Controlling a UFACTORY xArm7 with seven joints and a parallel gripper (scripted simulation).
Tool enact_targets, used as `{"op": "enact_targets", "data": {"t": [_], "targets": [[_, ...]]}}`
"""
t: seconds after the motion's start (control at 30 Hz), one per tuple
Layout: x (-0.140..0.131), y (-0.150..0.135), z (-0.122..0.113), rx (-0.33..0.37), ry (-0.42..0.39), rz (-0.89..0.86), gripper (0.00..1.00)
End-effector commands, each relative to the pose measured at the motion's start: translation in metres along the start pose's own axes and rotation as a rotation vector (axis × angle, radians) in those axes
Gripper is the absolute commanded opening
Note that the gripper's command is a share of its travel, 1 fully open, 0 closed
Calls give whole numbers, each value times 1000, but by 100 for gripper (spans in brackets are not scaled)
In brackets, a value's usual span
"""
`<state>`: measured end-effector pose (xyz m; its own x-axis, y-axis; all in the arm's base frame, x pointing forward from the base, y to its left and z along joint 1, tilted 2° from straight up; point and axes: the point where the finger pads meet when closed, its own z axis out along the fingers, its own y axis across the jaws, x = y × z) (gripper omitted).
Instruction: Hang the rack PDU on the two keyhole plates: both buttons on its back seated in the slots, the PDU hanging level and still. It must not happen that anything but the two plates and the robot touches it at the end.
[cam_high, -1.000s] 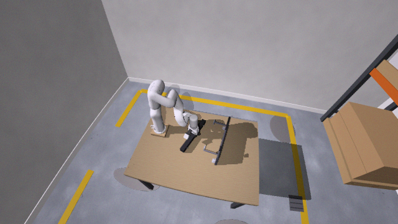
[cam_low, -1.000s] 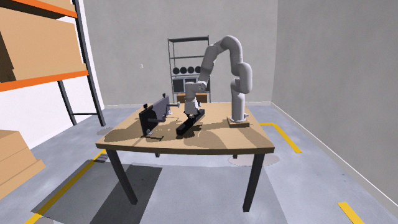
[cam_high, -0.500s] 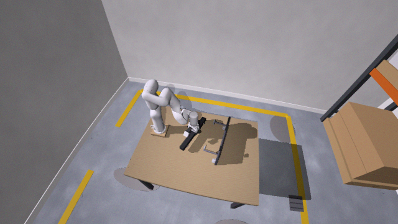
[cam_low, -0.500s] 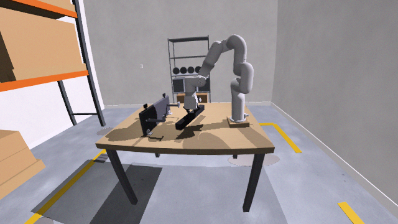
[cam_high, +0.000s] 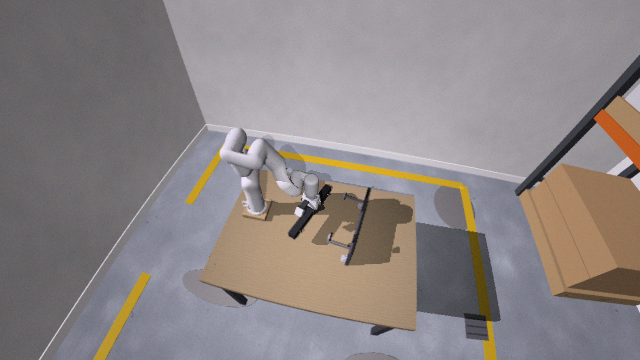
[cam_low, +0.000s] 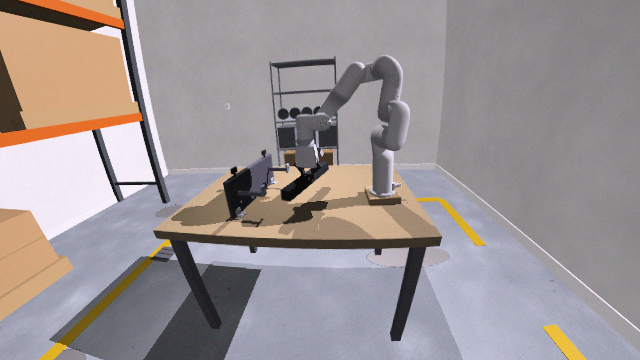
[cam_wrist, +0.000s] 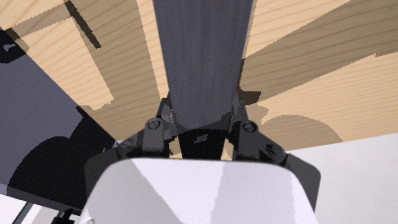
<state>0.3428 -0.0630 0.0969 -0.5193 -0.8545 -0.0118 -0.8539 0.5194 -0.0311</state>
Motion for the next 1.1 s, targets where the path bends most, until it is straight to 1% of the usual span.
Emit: {"op": "enact_targets", "data": {"t": [0.0, 0.7, 0.97, 1.07], "targets": [[-1, -1, -5, 4, -2, 0, 0], [-1, -2, -5, 4, -2, -5, 0], [-1, -3, -5, 5, -2, -56, 0], [-1, -4, -5, 5, -2, -107, 0]]}}
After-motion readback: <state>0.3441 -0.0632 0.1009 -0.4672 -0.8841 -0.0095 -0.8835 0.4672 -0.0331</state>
